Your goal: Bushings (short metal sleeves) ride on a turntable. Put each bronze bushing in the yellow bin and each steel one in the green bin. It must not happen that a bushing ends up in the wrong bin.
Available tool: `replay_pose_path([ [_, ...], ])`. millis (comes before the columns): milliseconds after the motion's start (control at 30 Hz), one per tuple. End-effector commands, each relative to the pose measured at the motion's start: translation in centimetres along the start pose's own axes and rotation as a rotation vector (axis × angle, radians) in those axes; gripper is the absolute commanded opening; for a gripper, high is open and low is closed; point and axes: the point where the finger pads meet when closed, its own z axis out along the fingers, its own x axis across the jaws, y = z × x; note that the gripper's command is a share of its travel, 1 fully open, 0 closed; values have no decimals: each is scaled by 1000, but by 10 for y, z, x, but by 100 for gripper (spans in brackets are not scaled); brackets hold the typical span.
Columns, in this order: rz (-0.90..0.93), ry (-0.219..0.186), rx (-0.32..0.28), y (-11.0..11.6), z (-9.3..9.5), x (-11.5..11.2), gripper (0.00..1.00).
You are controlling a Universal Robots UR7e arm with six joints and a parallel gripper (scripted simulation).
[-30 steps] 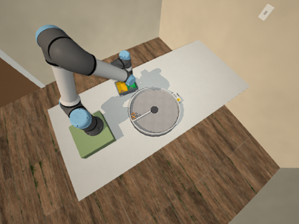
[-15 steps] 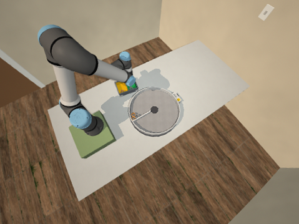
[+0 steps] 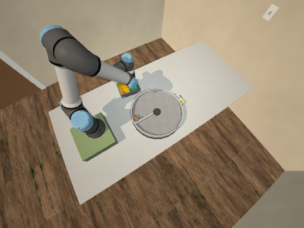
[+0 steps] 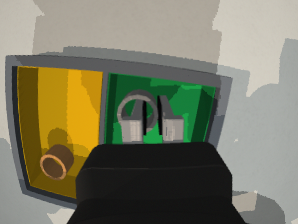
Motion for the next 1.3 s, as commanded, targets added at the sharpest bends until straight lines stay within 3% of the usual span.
replay_pose_path([
  [0, 0, 2, 0, 0, 3, 0, 0],
  [967, 0, 2, 0, 0, 9, 0, 0],
  [1000, 0, 2, 0, 0, 9, 0, 42],
  [1267, 0, 2, 0, 0, 9, 0, 42],
])
